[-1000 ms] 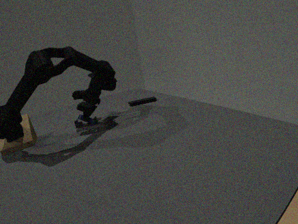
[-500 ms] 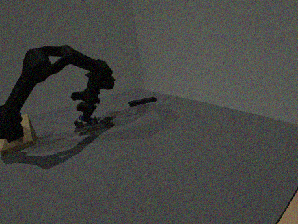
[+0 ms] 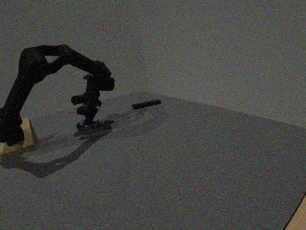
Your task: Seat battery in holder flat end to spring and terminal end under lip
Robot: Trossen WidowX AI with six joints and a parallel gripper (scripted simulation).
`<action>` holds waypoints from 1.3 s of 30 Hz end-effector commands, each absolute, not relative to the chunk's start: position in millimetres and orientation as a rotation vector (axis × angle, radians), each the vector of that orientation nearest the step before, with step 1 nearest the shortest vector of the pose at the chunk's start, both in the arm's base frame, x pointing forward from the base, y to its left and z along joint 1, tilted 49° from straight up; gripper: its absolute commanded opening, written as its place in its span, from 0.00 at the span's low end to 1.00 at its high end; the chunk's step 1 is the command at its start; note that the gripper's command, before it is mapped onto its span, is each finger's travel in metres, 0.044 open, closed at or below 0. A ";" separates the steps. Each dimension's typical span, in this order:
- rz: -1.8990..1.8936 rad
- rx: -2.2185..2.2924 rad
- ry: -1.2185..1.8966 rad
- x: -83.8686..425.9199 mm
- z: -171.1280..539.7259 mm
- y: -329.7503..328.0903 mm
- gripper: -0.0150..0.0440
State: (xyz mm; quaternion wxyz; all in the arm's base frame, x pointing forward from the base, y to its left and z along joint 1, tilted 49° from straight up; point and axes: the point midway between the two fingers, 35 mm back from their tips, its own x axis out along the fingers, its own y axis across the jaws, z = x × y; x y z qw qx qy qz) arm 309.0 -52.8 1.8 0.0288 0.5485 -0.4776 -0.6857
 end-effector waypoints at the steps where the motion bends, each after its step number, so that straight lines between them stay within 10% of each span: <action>1: -2.068 1.726 -1.462 310.7 0.3 -55.8 0.39; 39: -1.821 1.887 -1.402 302.8 -4.2 -56.2 0.39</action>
